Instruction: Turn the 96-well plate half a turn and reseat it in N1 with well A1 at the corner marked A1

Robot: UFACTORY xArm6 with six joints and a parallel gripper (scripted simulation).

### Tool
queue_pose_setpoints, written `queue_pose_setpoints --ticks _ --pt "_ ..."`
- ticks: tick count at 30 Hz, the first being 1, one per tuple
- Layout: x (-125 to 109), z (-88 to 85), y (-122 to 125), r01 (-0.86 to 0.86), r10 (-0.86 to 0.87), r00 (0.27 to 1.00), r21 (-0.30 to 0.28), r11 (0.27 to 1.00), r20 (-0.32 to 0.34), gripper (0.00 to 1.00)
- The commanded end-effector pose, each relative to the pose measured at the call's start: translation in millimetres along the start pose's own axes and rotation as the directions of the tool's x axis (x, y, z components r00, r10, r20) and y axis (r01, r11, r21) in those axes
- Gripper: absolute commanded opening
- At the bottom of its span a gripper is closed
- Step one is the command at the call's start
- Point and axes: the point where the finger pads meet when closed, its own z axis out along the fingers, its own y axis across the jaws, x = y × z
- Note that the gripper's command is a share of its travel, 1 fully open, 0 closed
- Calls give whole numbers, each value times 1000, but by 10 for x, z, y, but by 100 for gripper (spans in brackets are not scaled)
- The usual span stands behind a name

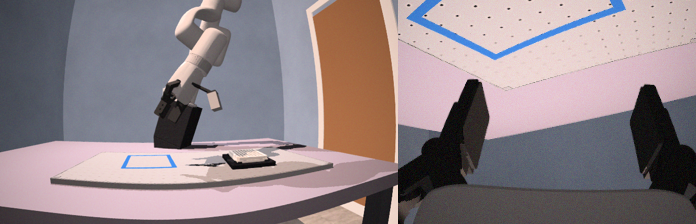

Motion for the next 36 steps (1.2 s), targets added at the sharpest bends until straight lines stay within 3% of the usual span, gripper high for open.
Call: queue_pose_setpoints --ticks 1,13,16,36 --pt "135 -63 -8 -91 92 995 33 995 -31 100" --pt "538 -231 -95 -319 329 940 107 942 -94 100" --pt "538 -231 -95 -319 329 940 107 942 -94 100" --pt "1148 -514 -285 -610 657 742 273 744 -133 100"
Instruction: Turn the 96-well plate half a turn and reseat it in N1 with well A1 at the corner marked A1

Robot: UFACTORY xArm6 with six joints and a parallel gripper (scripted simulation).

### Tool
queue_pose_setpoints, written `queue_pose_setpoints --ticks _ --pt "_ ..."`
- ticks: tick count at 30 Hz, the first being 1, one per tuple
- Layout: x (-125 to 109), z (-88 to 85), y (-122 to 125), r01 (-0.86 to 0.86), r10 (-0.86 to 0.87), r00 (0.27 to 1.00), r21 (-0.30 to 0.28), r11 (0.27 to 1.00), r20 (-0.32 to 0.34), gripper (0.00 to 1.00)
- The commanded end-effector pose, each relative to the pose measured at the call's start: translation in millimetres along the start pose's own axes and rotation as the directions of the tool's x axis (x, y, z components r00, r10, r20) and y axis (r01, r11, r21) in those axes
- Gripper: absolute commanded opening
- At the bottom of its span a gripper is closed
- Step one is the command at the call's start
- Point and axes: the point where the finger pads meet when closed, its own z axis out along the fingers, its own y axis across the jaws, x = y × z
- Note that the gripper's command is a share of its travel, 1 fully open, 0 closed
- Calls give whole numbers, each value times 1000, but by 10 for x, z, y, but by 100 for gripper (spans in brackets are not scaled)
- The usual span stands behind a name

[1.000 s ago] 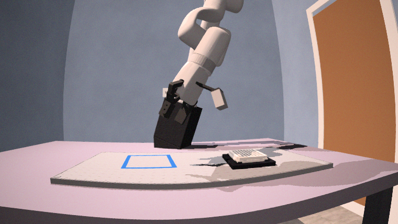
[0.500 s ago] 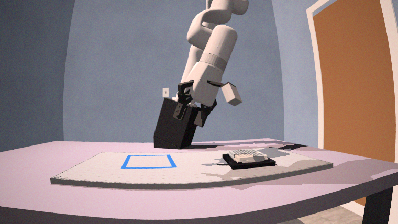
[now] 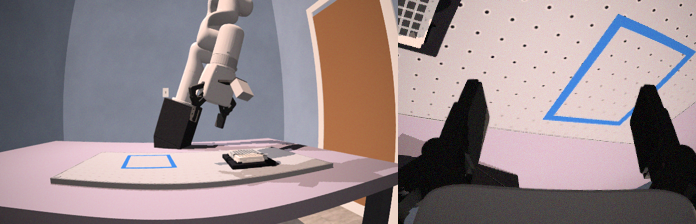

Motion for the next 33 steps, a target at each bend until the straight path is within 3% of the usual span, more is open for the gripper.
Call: queue_pose_setpoints --ticks 1,14,28,33 --pt "102 -38 -123 -83 84 996 42 996 -29 100" --pt "320 -118 -479 -293 304 951 143 945 -61 100" --pt "554 -228 -937 -527 560 828 283 801 -44 100" --pt "572 -237 -974 -537 571 820 290 792 -41 100"
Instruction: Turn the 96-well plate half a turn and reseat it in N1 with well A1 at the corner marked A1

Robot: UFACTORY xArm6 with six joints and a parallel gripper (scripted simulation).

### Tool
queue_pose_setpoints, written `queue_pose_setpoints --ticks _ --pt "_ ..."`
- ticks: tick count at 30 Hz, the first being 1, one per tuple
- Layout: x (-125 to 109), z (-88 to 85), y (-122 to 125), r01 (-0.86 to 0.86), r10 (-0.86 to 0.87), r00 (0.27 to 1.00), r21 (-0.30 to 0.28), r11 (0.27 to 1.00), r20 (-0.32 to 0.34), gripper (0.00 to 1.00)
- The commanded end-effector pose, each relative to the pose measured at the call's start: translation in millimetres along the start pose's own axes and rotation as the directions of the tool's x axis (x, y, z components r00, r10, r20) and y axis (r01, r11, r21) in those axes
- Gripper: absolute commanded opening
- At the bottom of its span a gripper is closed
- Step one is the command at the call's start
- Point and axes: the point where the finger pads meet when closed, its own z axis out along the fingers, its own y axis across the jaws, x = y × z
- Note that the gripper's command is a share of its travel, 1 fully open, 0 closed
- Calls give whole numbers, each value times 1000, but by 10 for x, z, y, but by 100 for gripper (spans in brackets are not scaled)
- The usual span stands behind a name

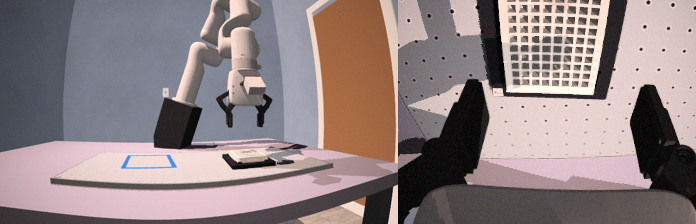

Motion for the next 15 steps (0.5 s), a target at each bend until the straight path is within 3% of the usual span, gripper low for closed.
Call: queue_pose_setpoints --ticks 1,15 --pt "9 -6 -55 -26 27 1000 24 999 -16 100" --pt "9 11 -55 -26 27 1000 24 999 -15 100"
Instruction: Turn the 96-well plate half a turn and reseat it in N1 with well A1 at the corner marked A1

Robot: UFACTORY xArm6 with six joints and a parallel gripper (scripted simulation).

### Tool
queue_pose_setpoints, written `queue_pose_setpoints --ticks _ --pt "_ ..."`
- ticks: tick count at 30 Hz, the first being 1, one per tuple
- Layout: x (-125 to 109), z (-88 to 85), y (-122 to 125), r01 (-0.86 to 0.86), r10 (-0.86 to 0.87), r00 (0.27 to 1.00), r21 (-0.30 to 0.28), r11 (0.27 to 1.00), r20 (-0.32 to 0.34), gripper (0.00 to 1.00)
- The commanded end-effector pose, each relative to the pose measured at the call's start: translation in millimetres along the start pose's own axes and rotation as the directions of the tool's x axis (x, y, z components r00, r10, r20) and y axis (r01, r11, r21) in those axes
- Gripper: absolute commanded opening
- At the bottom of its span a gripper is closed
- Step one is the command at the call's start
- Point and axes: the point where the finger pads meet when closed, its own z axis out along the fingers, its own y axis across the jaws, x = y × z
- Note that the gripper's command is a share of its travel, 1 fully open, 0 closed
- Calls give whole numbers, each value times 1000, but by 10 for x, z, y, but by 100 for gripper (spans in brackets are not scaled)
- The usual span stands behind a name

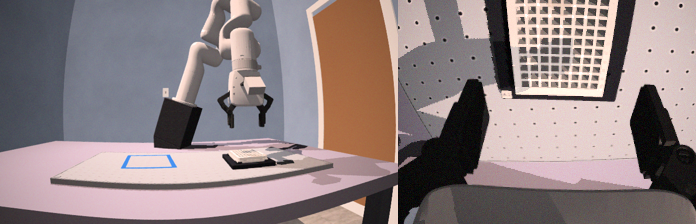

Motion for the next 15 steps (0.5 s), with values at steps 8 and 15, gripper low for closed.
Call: queue_pose_setpoints --ticks 8,15 --pt "12 136 -6 0 0 1000 1 1000 -3 100" --pt "12 253 -6 0 0 1000 1 1000 -3 100"
